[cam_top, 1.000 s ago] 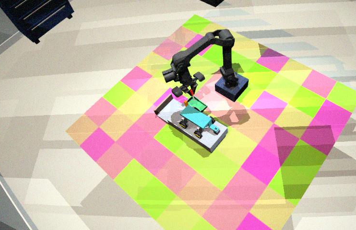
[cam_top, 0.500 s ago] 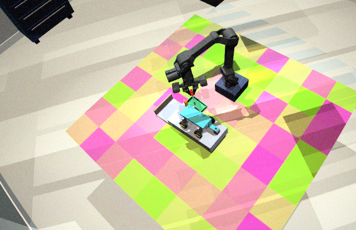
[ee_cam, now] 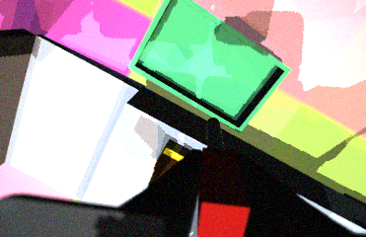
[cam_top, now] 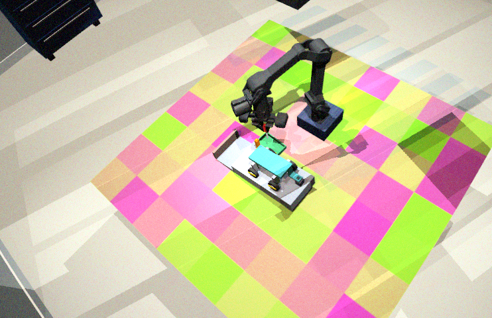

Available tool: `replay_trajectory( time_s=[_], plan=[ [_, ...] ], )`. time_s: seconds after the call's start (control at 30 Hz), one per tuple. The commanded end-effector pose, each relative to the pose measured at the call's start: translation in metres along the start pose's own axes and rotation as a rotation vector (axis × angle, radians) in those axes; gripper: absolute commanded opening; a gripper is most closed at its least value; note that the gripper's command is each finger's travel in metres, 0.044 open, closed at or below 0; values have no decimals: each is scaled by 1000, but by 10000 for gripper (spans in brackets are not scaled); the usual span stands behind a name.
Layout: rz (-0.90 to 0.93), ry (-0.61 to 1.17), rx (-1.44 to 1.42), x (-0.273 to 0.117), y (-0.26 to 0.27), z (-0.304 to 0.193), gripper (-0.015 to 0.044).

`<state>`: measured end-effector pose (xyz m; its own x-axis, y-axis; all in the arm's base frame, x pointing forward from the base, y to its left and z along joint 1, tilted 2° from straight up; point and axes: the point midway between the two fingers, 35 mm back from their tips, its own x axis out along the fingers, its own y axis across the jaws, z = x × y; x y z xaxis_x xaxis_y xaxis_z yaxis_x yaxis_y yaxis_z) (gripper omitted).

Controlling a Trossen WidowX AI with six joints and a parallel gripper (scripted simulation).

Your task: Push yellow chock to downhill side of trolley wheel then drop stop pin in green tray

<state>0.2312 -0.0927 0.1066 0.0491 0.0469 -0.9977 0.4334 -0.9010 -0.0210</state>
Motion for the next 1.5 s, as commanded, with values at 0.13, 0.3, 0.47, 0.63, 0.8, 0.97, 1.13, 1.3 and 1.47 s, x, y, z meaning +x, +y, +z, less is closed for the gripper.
replay_trajectory(
  time_s=[0.13, 0.3, 0.47, 0.63, 0.8, 0.97, 1.13, 1.3, 1.47],
  plan=[
    [44, -25, 243, -1, -1, -1, 0],
    [72, -36, 390, -1, -2, -2, 0],
    [76, -37, 410, -1, -2, -2, 0],
    [78, -39, 422, 2, -2, 1, 0],
    [85, -46, 472, 16, -6, 12, 0],
    [86, -47, 479, 18, -7, 14, 0],
    [2, -31, 479, 28, -8, 13, 0],
    [-82, -6, 480, 45, -11, 10, 0],
    [-84, -6, 480, 60, -16, 8, 0]
  ],
)
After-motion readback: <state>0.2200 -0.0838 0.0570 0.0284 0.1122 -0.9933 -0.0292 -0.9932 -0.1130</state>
